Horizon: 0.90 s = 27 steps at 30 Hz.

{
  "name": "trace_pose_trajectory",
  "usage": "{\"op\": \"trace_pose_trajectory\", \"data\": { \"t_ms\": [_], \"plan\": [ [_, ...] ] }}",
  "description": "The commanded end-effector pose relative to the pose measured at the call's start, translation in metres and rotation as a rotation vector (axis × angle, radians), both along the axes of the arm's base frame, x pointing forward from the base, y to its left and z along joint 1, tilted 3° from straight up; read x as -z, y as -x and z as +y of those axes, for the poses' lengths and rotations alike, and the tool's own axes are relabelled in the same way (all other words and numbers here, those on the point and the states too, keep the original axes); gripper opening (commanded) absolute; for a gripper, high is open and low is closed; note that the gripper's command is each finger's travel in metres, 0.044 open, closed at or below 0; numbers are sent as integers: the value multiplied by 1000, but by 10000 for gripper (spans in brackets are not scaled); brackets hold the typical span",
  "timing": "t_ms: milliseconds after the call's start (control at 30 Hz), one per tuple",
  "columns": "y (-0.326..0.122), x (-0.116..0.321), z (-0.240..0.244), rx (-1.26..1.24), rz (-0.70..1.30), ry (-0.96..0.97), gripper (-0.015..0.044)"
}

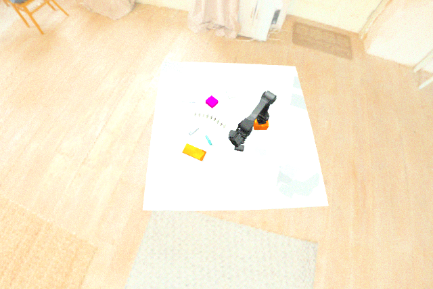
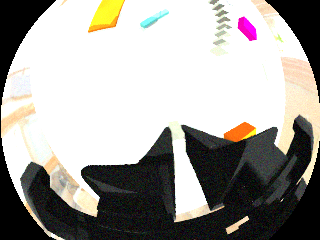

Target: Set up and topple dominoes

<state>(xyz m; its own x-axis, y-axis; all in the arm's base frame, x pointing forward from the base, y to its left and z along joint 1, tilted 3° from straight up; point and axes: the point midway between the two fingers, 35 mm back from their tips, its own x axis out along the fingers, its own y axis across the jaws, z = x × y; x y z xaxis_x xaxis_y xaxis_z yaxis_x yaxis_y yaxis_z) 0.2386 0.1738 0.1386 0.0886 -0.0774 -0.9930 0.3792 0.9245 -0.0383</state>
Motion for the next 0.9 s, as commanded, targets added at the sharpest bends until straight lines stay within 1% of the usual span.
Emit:
{"op": "trace_pose_trajectory", "data": {
  "t_ms": [0, 200, 433, 667, 867],
  "plan": [
    [7, 13, -5, 42, -5, 98, 28],
    [13, 28, -17, 128, -79, 274, 28],
    [18, 39, -29, 196, -221, 454, 28],
    [20, 42, -35, 222, -403, 585, 28],
    [20, 42, -35, 217, -589, 656, 28]
  ]
}}
